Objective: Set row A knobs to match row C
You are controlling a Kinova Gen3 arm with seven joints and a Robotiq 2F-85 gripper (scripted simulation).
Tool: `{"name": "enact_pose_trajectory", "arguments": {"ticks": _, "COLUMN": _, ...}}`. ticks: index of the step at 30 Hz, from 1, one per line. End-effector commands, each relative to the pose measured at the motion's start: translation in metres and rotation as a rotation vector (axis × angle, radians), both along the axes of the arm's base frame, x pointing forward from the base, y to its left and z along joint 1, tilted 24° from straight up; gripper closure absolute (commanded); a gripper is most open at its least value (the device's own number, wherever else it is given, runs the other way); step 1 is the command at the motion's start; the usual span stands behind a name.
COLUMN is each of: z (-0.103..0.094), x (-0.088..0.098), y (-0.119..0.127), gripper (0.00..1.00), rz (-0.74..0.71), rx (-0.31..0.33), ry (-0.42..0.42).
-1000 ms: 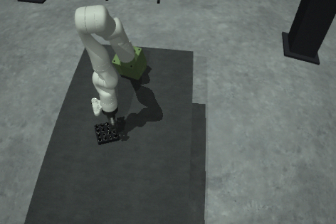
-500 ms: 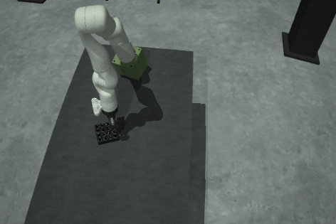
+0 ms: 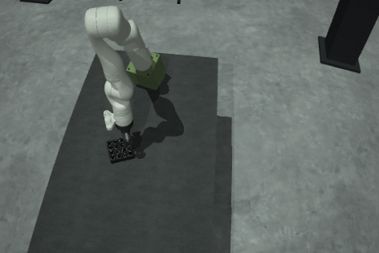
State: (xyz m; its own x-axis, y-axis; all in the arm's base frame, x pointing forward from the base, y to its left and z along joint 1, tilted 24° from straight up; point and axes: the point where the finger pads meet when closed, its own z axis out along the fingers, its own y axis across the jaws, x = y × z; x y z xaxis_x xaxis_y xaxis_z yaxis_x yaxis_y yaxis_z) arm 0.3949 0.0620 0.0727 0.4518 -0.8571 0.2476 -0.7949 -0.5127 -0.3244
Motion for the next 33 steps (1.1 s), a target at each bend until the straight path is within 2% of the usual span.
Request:
{"name": "enact_pose_trajectory", "arguments": {"ticks": 1, "z": -0.001, "x": -0.002, "y": 0.0, "gripper": 0.0, "rz": -0.01, "rx": -0.001, "ry": -0.001}}
{"name": "enact_pose_trajectory", "arguments": {"ticks": 33, "z": -0.014, "x": -0.026, "y": 0.041, "gripper": 0.0, "rz": -0.003, "rx": -0.002, "ry": 0.003}}
